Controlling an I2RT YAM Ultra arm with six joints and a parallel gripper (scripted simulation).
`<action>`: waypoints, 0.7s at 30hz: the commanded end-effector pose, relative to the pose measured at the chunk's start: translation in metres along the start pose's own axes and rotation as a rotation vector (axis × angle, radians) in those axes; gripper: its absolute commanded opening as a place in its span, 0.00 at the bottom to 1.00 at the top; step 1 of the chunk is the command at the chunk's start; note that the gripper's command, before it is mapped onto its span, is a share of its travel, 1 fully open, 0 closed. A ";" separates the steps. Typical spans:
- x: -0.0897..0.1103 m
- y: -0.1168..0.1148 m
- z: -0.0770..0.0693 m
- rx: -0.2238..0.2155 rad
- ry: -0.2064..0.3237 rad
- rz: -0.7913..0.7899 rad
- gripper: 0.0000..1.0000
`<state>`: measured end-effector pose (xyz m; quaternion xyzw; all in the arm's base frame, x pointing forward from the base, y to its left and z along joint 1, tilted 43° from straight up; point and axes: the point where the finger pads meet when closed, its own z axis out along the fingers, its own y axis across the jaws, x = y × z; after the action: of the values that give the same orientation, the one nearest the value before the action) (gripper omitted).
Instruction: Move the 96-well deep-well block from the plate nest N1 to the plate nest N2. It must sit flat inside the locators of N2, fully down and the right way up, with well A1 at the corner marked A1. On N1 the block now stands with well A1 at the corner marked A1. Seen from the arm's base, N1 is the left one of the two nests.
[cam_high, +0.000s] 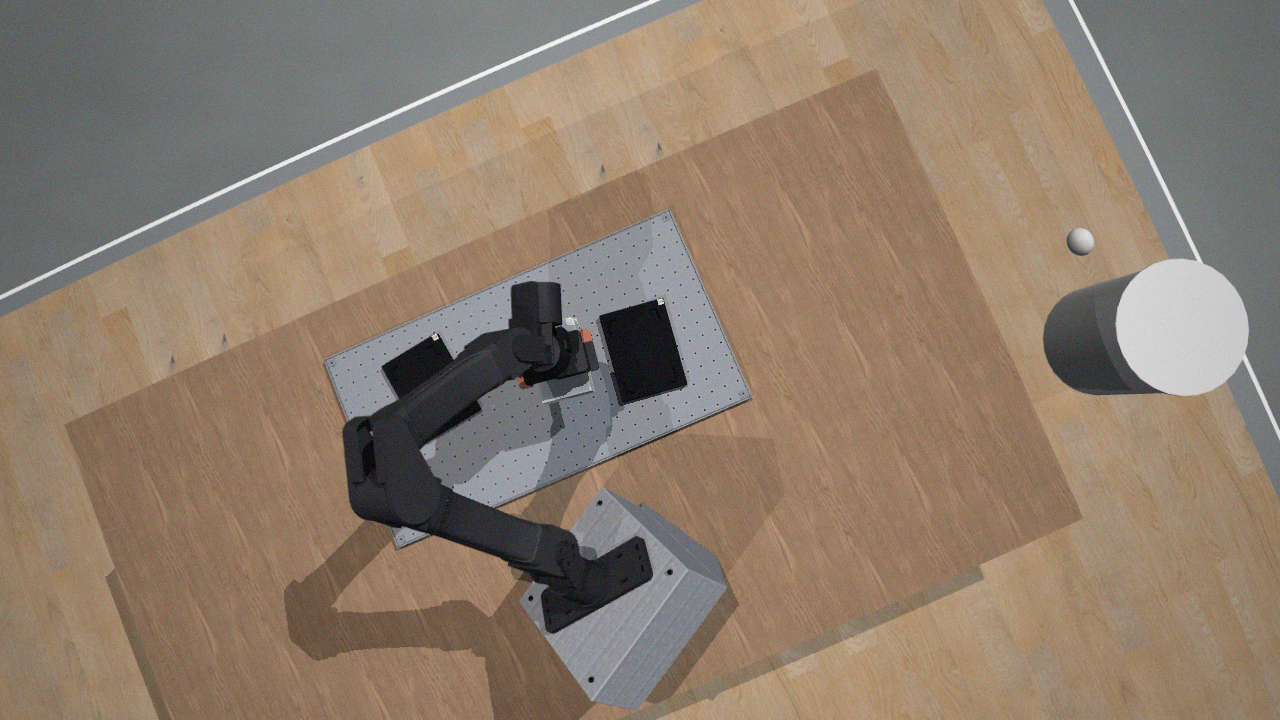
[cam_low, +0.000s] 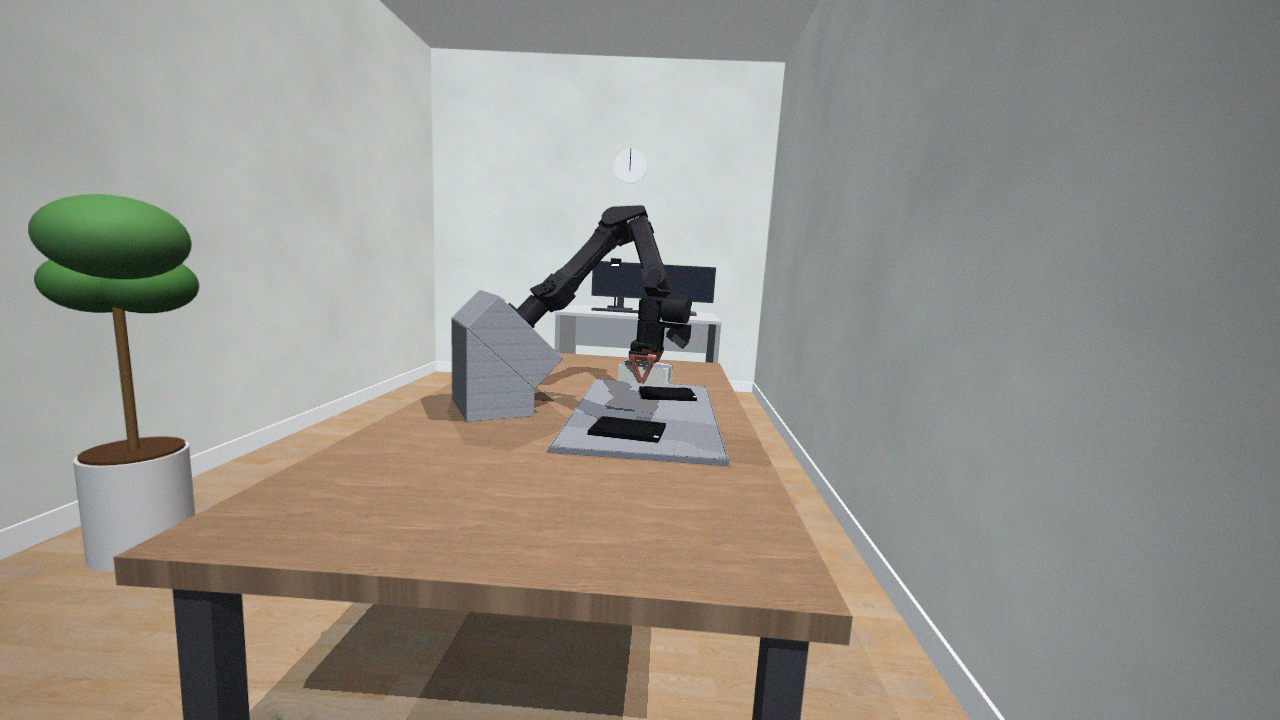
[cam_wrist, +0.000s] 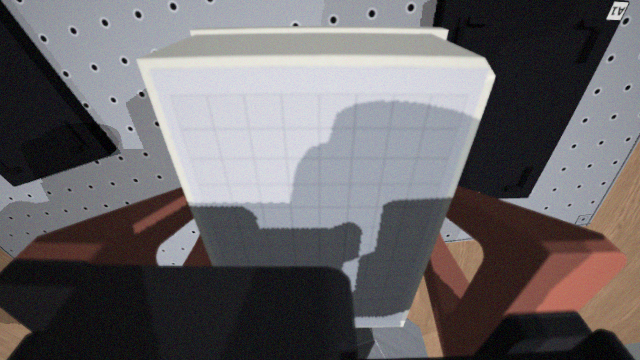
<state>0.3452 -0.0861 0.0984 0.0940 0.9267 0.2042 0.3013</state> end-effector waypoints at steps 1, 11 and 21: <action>-0.004 -0.011 -0.005 0.001 -0.021 -0.020 0.00; -0.002 -0.044 -0.005 0.002 -0.021 -0.019 0.00; 0.000 -0.071 -0.005 0.002 -0.021 -0.019 0.00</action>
<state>0.3382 -0.1399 0.0666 0.0946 0.9267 0.2068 0.2991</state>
